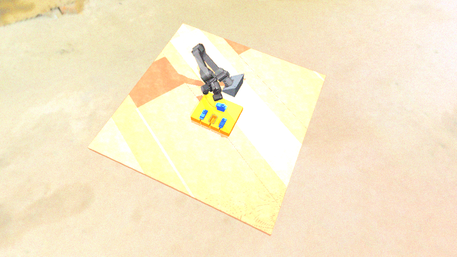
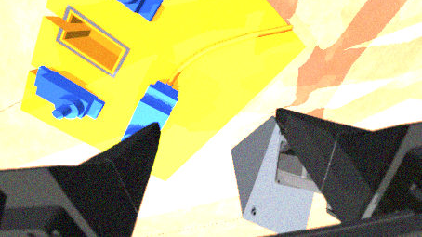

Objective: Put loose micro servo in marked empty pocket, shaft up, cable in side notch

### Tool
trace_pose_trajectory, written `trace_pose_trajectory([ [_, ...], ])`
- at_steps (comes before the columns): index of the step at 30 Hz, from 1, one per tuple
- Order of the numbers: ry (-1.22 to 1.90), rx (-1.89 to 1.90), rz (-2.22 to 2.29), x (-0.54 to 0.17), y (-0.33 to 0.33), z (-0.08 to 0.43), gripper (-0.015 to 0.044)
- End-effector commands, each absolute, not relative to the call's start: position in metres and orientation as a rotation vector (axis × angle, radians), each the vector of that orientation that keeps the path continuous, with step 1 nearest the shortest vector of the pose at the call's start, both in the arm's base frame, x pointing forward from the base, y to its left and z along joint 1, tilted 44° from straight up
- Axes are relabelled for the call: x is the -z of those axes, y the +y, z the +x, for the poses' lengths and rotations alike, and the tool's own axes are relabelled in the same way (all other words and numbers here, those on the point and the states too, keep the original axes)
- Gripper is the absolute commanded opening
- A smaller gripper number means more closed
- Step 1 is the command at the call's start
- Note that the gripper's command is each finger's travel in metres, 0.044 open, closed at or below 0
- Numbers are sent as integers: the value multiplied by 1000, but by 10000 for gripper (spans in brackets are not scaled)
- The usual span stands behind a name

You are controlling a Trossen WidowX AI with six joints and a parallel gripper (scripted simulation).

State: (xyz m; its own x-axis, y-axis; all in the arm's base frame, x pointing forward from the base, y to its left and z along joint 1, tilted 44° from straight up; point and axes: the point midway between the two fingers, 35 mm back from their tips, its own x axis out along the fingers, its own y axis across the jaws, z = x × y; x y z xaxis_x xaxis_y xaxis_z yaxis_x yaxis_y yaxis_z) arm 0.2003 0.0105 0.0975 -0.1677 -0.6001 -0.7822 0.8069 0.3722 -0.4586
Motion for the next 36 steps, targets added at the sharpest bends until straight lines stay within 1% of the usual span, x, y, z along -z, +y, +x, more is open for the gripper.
trace_pose_trajectory([
  [1, 1108, 1349, 303, -92, 18, 212, 440],
  [18, 677, 1633, 635, -68, 48, 248, 440],
  [36, 672, 1636, 639, -49, 29, 244, 440],
])
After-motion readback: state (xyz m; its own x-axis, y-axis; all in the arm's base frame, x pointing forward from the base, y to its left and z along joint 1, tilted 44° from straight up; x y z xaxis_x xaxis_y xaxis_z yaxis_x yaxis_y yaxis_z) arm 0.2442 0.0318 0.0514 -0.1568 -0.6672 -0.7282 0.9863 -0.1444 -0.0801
